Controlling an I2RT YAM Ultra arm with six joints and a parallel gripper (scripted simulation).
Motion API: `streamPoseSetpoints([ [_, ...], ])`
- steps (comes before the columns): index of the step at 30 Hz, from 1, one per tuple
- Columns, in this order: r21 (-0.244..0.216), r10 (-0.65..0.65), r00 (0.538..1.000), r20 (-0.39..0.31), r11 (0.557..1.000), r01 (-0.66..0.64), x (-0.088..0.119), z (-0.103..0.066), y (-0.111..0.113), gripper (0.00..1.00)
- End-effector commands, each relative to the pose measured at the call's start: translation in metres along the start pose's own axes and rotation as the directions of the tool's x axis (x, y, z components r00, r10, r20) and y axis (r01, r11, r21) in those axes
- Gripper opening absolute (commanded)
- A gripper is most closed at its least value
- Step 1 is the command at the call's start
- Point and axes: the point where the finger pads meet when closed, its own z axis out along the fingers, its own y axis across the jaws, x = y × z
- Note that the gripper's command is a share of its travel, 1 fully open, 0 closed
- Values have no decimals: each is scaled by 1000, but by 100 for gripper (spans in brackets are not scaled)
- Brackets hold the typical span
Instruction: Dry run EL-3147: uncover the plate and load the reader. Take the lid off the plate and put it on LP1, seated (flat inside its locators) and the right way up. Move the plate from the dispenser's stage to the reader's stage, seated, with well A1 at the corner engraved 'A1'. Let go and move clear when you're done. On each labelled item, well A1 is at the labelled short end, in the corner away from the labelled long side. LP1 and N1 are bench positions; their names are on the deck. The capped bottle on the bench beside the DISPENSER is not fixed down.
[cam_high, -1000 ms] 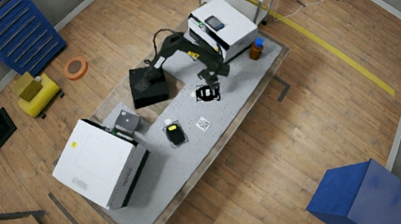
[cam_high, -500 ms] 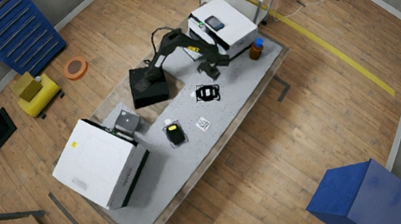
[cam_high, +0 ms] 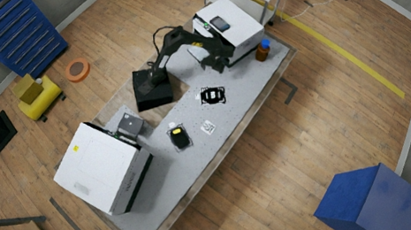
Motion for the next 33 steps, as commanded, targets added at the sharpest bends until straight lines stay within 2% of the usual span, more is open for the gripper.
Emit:
streamPoseSetpoints([
  [1, 51, -69, 998, 17, 996, 68, -15, -23, 1, 100],
  [6, 63, -200, 980, 15, 978, 198, -32, -28, 11, 100],
  [17, 76, -335, 942, 13, 940, 333, -60, -37, 32, 100],
  [22, 90, -457, 890, 8, 886, 454, -75, -43, 45, 100],
  [24, 90, -460, 888, 9, 885, 458, -80, -45, 50, 100],
  [27, 99, -529, 849, 5, 845, 526, -88, -48, 59, 100],
  [29, 99, -529, 849, 5, 845, 526, -88, -48, 59, 100],
  [31, 104, -573, 820, 3, 815, 570, -94, -51, 64, 100],
  [33, 105, -576, 817, 3, 813, 573, -99, -53, 70, 100],
])
